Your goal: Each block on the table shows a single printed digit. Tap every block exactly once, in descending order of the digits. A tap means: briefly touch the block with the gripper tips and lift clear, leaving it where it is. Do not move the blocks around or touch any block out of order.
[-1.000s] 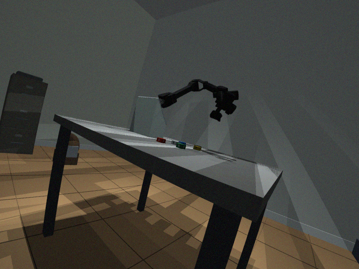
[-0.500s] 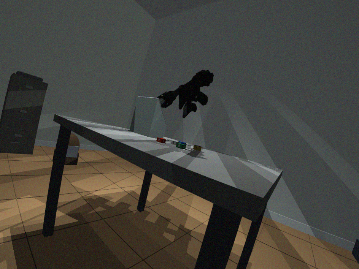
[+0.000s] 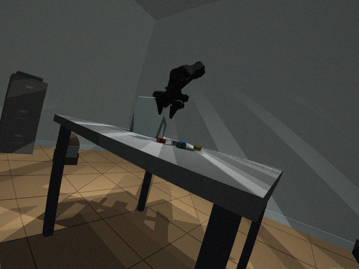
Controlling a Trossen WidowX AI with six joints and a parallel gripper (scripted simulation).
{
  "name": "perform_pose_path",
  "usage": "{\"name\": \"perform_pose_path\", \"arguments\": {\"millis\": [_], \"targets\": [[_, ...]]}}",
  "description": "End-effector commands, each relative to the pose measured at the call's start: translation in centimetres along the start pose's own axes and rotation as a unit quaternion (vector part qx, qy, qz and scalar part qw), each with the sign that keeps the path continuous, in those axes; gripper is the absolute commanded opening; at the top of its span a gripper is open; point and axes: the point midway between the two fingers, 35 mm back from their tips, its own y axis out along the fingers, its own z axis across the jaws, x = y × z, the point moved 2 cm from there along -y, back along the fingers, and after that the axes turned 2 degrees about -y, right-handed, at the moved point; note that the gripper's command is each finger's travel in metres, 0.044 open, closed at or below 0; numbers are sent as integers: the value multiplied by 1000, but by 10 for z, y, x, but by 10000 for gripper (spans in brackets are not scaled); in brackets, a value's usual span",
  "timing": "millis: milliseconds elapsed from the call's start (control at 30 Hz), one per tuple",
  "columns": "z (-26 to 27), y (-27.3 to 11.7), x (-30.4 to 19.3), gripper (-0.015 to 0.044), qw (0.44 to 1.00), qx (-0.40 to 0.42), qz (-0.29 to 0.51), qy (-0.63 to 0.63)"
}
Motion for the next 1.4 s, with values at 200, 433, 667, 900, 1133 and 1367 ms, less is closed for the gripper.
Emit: {"name": "perform_pose_path", "arguments": {"millis": [200, 433, 667, 900, 1133, 1367], "targets": [[1, 2, -3, 400, 1000, 8, 0, 4], [1, 2, -3, 400, 1000, 8, 0, 4], [62, -1, 20, 400, 1000, 5, -1, 5], [112, 1, 27, 400, 1000, 12, 0, 4], [112, 1, 27, 400, 1000, 12, 0, 4], [112, 1, 27, 400, 1000, 12, 0, 4]]}}
